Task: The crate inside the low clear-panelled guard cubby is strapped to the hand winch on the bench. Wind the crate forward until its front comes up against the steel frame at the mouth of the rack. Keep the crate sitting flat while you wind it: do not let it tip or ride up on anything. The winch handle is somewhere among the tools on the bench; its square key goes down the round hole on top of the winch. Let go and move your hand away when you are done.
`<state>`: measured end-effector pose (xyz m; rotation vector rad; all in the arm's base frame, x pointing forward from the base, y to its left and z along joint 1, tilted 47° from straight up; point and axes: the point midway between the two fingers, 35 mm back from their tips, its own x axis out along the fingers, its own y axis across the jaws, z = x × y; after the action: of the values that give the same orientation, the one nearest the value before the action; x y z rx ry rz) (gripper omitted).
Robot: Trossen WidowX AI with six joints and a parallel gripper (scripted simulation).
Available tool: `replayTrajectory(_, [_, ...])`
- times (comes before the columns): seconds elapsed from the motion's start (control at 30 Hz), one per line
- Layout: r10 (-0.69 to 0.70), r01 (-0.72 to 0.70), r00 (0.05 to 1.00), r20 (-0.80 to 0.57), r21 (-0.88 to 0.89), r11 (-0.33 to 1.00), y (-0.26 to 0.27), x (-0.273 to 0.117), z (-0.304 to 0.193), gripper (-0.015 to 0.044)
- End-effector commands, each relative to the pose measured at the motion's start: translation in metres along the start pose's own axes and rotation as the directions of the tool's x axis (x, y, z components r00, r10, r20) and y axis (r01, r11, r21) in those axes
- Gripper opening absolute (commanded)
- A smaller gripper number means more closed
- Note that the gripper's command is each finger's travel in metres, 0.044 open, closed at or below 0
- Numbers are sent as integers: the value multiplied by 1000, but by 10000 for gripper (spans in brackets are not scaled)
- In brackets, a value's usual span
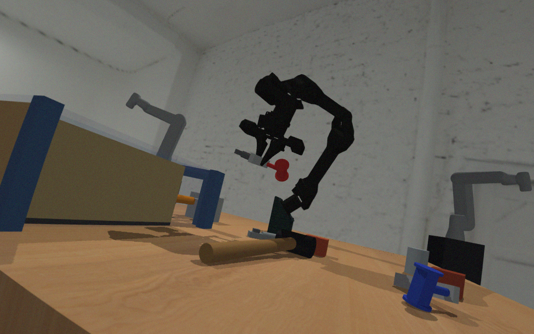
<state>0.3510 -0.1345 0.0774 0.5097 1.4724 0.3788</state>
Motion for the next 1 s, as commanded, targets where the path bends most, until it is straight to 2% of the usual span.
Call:
replayTrajectory(0.0, [-3,4,1000,-5,169,986,-19,1,-7,0])
replayTrajectory(0.2, [0,7,1000,-17,429,903,-48,6,-18,0])
replayTrajectory(0.43, [2,23,999,-36,691,723,-81,12,-35,0])
replayTrajectory(0.7, [22,33,999,-47,901,432,-113,20,-55,0])
replayTrajectory(0.97, [48,49,997,-54,995,87,-142,28,-77,0])
